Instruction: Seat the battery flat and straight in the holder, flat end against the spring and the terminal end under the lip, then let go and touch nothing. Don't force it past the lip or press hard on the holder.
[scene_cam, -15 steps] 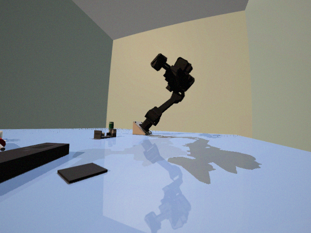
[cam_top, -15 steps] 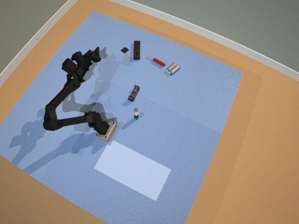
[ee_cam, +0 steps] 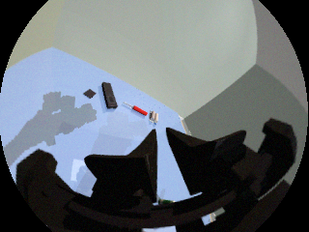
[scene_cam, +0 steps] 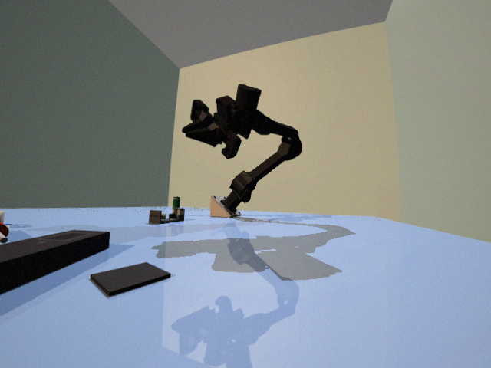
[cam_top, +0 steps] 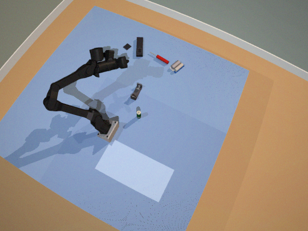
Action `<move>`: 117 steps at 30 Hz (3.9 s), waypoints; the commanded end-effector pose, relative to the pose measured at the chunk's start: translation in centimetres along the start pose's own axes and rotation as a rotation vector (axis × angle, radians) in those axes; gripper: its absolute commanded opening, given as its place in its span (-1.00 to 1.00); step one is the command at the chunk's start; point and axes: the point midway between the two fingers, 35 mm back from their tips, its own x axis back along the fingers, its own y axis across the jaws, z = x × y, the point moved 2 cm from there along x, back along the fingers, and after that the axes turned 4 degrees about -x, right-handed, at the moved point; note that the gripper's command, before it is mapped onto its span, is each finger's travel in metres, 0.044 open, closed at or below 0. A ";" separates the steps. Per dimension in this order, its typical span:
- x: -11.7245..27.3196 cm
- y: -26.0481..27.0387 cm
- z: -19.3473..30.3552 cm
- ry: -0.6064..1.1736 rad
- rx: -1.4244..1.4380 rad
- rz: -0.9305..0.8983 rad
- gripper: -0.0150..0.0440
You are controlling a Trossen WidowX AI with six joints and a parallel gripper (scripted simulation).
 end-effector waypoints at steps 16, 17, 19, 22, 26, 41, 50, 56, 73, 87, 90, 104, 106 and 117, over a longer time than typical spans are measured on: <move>1.6 -9.4 19.7 1.088 -0.661 -0.470 -0.49; 1.6 -9.4 19.7 1.088 -0.661 -0.470 -0.49; 1.6 -9.4 19.7 1.088 -0.661 -0.470 -0.49; 1.3 -9.1 20.0 1.088 -0.661 -0.470 -0.49; 0.0 -7.4 21.8 1.087 -0.661 -0.470 -0.49; -1.7 -4.8 25.3 1.087 -0.661 -0.471 -0.49; -1.9 -5.9 26.2 1.087 -0.660 -0.468 -0.49; -2.1 -6.7 26.9 1.087 -0.660 -0.467 -0.49; -2.2 -8.7 28.9 1.087 -0.660 -0.467 -0.49; -0.6 -12.4 26.2 1.085 -0.660 -0.464 -0.49; 0.4 -13.8 24.9 1.087 -0.660 -0.465 -0.49; 0.8 -14.4 24.3 1.078 -0.651 -0.473 -0.40; 0.5 -14.2 24.8 1.039 -0.536 -0.539 -0.22; -1.6 -12.3 29.0 0.609 0.432 -0.997 0.34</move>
